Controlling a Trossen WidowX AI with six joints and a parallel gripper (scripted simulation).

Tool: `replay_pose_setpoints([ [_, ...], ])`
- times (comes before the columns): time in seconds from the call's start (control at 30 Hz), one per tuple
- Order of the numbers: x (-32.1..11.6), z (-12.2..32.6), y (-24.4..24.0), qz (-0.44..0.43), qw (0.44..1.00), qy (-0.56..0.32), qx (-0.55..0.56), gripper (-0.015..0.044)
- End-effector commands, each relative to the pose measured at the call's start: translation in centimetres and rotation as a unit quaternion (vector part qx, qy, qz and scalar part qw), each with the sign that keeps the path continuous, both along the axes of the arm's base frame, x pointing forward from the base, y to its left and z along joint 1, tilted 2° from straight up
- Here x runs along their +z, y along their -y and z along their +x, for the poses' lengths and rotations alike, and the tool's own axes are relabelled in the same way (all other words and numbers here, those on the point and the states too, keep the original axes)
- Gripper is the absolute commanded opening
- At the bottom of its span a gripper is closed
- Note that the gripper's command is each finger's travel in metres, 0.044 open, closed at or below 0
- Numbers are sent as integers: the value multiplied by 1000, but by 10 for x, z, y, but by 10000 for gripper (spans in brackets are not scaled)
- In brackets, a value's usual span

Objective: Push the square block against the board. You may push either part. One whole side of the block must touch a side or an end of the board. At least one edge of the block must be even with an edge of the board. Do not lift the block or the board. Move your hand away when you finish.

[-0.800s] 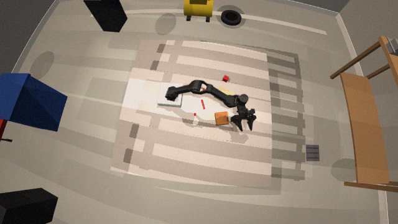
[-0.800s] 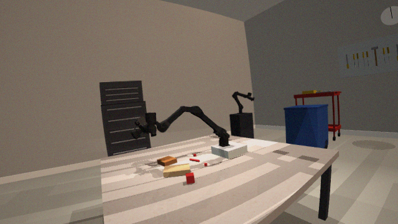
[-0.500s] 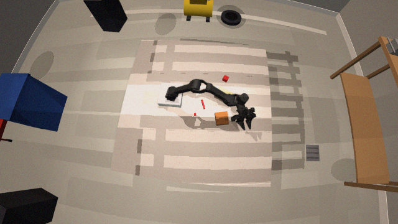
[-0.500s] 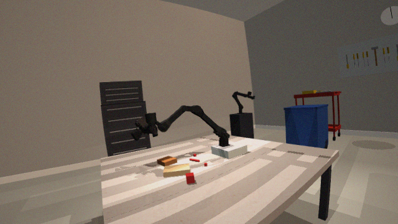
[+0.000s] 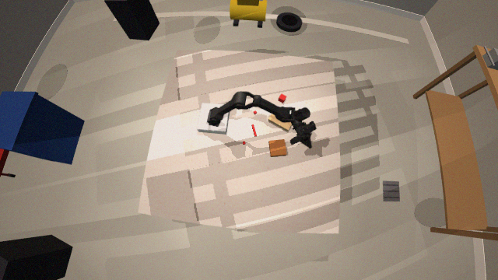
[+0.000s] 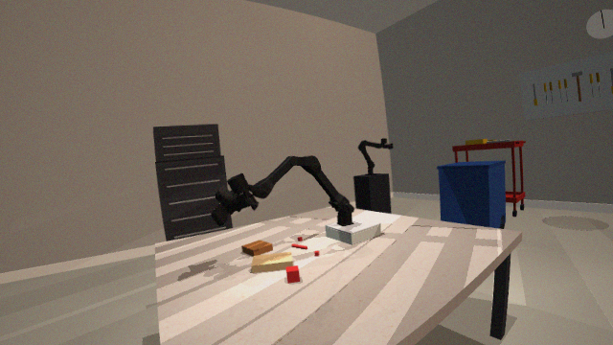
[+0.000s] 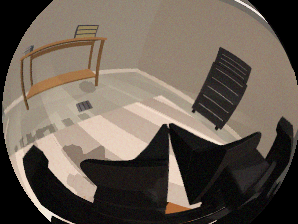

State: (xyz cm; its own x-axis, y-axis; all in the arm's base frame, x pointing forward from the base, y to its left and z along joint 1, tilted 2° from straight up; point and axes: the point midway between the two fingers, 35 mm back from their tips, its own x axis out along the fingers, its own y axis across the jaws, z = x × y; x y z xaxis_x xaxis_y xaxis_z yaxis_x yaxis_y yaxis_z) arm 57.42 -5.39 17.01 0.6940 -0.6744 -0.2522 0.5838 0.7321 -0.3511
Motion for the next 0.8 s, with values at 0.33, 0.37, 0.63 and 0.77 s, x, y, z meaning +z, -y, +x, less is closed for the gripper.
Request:
replay_pose_setpoints([
  [0.33,-52,-51,-81,161,977,-98,98,0],
  [0.37,-56,-56,-86,172,974,-106,101,0],
  [0.63,-84,-106,-122,264,941,-179,111,0],
  [0.77,-96,-136,-138,308,920,-218,105,0],
])
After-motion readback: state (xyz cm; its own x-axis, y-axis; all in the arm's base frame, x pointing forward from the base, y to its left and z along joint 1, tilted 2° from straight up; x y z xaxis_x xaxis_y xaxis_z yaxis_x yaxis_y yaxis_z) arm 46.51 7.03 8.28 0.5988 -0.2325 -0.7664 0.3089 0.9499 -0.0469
